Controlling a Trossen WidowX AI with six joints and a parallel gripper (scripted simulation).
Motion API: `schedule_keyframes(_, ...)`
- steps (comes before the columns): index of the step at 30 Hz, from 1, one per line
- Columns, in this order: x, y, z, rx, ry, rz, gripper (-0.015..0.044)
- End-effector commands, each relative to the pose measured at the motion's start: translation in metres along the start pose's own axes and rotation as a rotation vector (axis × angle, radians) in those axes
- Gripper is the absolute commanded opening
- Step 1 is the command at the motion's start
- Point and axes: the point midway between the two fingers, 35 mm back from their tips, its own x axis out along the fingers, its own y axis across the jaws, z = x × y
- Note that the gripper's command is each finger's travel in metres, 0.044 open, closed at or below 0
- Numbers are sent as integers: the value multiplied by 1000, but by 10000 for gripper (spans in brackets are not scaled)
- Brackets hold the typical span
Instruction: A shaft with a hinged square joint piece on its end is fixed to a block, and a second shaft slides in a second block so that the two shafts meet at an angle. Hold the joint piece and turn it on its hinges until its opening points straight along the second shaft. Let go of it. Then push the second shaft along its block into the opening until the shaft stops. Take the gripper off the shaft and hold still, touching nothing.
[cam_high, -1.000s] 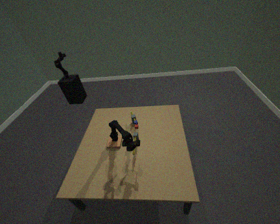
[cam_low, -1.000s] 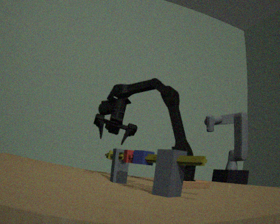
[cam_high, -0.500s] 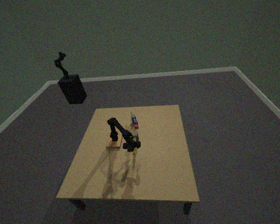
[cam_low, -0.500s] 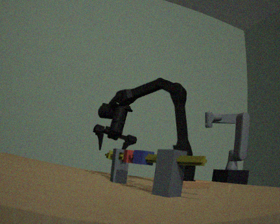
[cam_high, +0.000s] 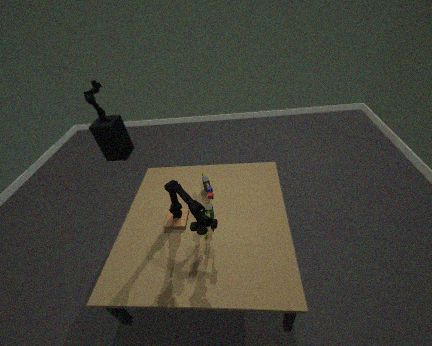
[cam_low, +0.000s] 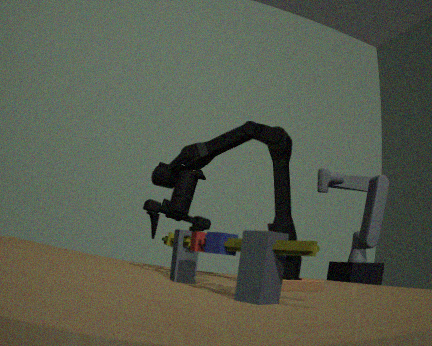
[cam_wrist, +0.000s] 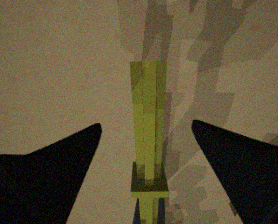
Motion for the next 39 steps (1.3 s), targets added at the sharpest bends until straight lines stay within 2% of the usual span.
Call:
schedule_keyframes(1,6,-1,0,3,-2,-4,440)
schedule_keyframes(13,23,-1,0,3,-2,-4,440)
schedule_keyframes(26,23,-1,0,3,-2,-4,102)
schedule_keyframes(36,23,-1,0,3,-2,-4,102)
schedule_keyframes(37,23,-1,0,3,-2,-4,76)
schedule_keyframes(39,23,-1,0,3,-2,-4,67)
